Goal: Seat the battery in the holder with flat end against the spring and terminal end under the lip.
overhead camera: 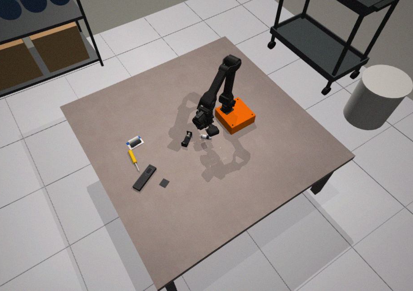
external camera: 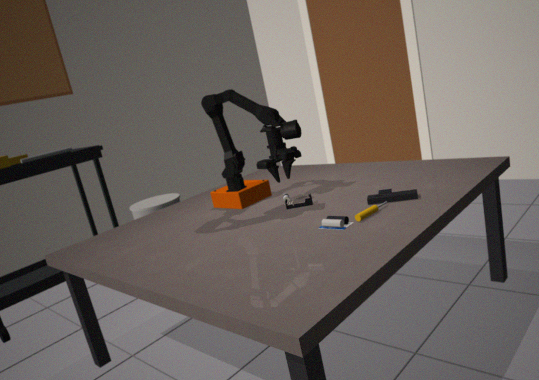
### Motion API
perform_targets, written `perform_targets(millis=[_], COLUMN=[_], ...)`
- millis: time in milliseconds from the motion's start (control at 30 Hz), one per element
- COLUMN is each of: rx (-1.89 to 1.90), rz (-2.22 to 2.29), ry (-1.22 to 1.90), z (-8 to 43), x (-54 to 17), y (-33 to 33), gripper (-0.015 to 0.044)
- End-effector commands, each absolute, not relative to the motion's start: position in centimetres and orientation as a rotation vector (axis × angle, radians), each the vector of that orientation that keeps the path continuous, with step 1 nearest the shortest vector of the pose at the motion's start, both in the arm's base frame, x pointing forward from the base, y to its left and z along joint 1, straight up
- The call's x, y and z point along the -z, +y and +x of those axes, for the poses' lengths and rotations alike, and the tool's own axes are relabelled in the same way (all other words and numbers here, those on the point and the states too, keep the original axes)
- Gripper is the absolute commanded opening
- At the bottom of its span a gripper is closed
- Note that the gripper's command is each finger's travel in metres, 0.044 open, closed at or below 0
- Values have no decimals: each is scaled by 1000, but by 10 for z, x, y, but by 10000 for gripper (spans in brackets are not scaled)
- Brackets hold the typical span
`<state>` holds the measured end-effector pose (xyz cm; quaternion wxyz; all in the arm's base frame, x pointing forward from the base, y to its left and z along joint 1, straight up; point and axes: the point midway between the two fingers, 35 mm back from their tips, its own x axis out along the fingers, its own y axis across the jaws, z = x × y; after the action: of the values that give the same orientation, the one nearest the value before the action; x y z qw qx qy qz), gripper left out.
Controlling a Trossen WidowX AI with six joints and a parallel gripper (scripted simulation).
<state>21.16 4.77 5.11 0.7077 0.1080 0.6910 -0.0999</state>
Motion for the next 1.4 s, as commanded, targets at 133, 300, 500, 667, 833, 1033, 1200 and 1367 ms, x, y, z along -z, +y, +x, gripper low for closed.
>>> perform_targets(millis=[133, 300, 500, 667, 833, 1033, 1200, 1367], rx=[721, 721, 721, 720, 720, 720, 720, 721], rz=[743, 743, 743, 743, 742, 742, 742, 742], ry=[1428, 1428, 1428, 1428, 1428, 1428, 1428, 1428], z=[213, 213, 213, 214, 214, 215, 215, 215], x=[-23, -23, -23, -19, -11, -1, 7, 15], y=[39, 39, 39, 39, 39, 40, 40, 40], gripper=[239, 239, 239, 239, 239, 239, 239, 239])
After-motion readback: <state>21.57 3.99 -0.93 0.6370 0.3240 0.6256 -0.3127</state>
